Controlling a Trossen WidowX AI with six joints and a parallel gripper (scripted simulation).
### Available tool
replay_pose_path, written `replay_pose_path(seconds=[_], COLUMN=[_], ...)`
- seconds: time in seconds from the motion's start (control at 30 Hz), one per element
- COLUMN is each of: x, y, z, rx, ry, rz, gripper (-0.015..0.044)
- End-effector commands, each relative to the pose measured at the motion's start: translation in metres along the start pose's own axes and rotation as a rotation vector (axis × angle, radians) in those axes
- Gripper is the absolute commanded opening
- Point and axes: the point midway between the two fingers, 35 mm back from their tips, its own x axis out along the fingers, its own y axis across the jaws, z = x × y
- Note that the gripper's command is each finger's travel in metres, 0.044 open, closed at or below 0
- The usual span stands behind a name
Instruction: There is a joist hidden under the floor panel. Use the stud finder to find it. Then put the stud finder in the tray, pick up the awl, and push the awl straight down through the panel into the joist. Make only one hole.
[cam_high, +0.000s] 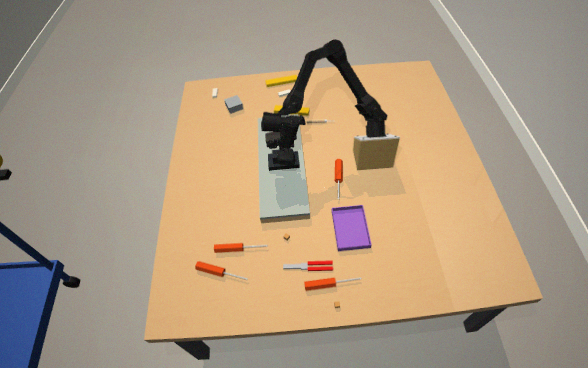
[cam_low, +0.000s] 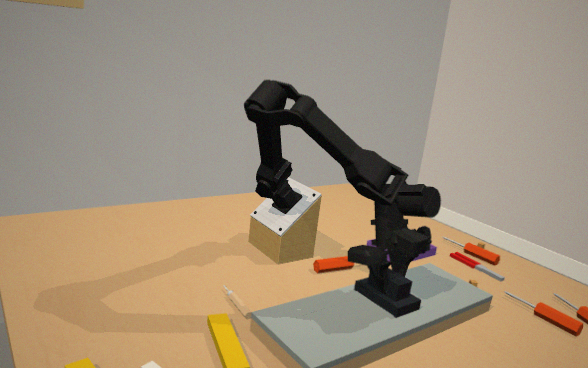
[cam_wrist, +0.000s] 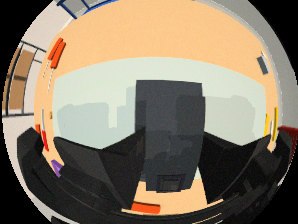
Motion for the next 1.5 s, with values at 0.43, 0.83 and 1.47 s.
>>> replay_pose_path(seconds=[0.43, 0.83, 1.47], x=[0.0, 0.0, 0.0], y=[0.026, 0.043, 0.07], z=[0.001, 0.001, 0.001], rx=[-0.001, -0.001, 0.0], ry=[0.0, 0.0, 0.0], rz=[0.002, 0.003, 0.004], gripper=[0.0, 0.0, 0.0])
